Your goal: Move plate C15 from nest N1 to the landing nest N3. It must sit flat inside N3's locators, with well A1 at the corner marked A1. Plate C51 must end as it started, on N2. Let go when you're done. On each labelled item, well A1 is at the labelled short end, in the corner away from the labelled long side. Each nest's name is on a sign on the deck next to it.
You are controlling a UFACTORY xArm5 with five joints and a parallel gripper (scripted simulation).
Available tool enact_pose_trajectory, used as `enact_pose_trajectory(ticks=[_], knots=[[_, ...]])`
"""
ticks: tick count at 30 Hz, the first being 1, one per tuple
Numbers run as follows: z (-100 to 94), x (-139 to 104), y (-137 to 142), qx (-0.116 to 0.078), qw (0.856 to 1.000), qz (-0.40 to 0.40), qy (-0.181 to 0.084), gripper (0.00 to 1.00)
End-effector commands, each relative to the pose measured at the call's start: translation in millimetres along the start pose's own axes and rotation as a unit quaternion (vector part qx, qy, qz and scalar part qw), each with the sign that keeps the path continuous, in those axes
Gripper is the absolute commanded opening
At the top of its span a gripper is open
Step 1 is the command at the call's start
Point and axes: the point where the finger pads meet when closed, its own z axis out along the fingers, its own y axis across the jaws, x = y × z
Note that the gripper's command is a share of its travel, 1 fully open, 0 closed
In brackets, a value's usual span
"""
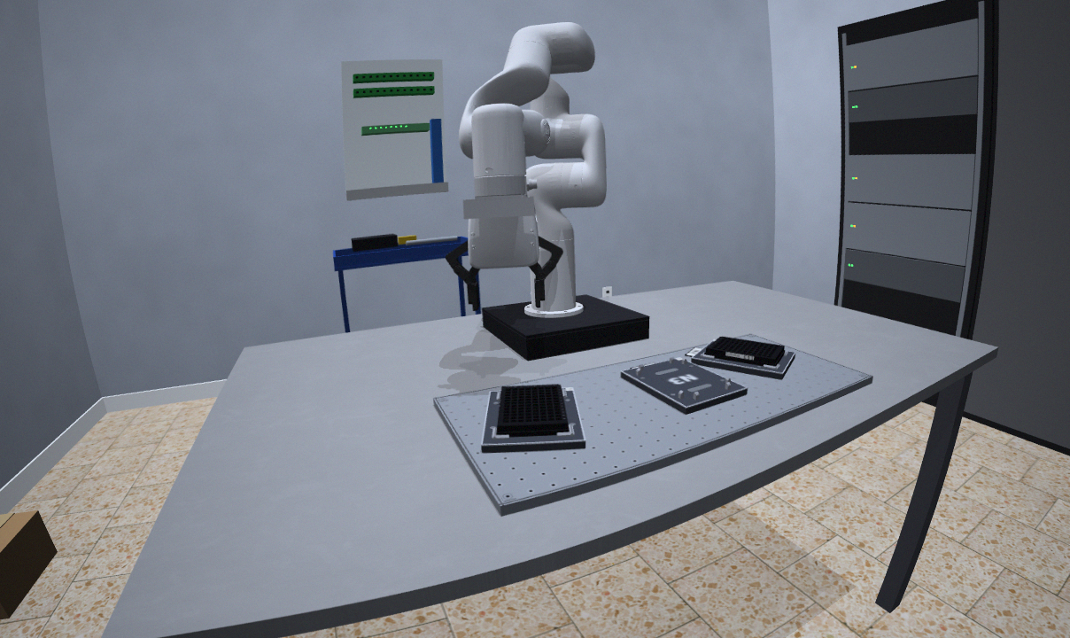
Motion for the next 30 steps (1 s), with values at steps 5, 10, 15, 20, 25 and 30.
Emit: enact_pose_trajectory(ticks=[5, 10, 15, 20, 25, 30], knots=[[-1.1, 1, 0, -0.003, 1.000, 0.000, 0.001, 1.00], [-1.1, 1, 0, -0.003, 1.000, 0.000, 0.001, 1.00], [-1.1, 1, 0, -0.003, 1.000, 0.000, 0.001, 1.00], [-1.0, -6, -19, -0.003, 0.998, -0.067, 0.001, 1.00], [-0.9, -11, -33, -0.003, 0.993, -0.116, 0.001, 1.00], [-0.8, -19, -56, -0.003, 0.980, -0.199, 0.000, 1.00]])
